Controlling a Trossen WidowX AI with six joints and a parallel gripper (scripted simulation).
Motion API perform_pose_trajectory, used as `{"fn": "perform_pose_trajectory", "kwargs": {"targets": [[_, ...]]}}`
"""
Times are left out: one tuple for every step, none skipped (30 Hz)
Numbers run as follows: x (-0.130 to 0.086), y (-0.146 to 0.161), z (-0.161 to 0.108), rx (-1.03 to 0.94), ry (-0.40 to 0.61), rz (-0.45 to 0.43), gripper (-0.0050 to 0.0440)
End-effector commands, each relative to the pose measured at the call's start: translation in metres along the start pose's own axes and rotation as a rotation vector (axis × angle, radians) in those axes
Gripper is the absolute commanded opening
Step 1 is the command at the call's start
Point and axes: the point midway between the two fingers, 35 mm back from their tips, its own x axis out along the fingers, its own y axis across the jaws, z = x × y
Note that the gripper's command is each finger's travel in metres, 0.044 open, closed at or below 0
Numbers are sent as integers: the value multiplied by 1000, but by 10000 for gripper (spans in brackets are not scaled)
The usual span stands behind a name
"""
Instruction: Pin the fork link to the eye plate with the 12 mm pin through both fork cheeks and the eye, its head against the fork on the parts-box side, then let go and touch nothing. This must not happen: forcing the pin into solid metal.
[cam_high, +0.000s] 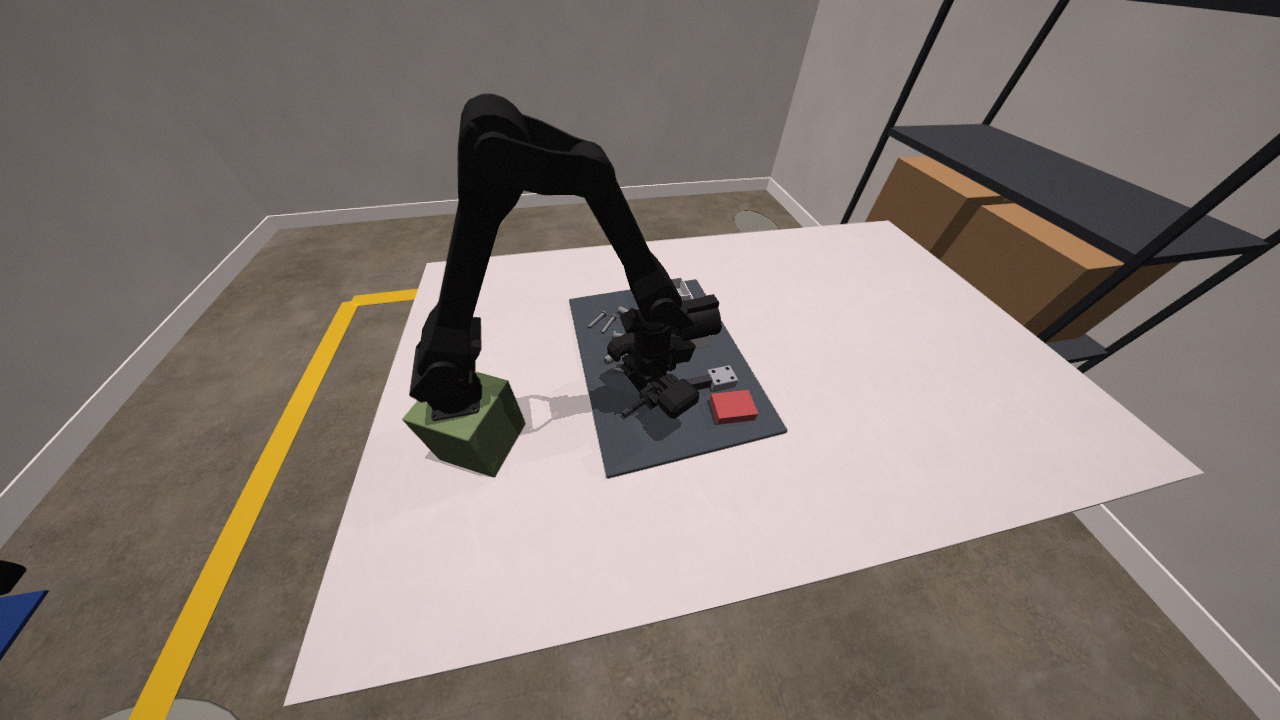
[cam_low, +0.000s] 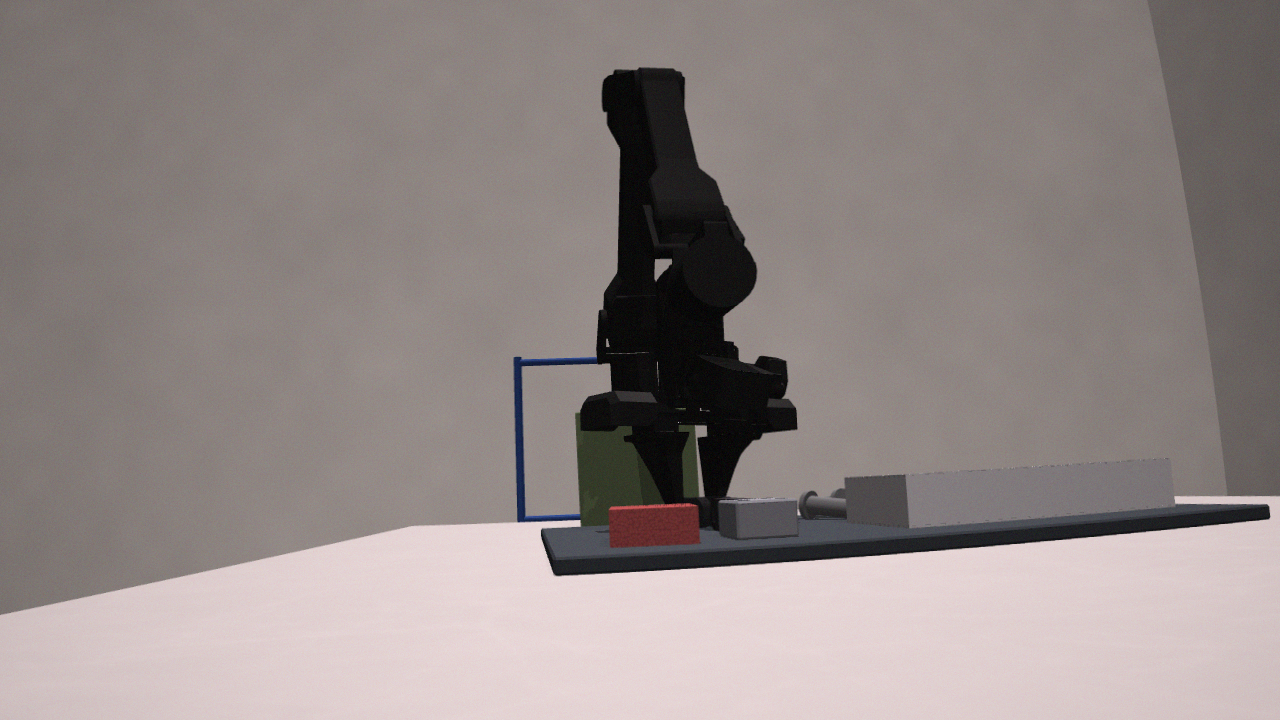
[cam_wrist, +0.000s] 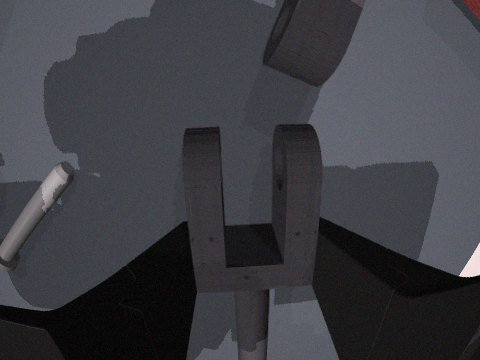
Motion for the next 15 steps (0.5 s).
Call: {"fn": "perform_pose_trajectory", "kwargs": {"targets": [[1, 8, 4, -12, -9, 20, 123], [1, 8, 4, -12, -9, 20, 123], [1, 8, 4, -12, -9, 20, 123], [1, 8, 4, -12, -9, 19, 123], [1, 7, 3, -11, -8, 18, 123], [1, 7, 3, -8, -8, 17, 123], [1, 6, 3, -4, -7, 16, 123], [1, 6, 3, -4, -7, 16, 123], [1, 6, 3, -4, -7, 16, 123], [1, 6, 3, 4, -6, 15, 123], [1, 6, 3, 14, -6, 14, 123], [1, 5, 2, 29, -5, 12, 123], [1, 4, 2, 52, -4, 11, 123], [1, 4, 2, 78, -3, 10, 123], [1, 3, 2, 102, -3, 9, 123]]}}
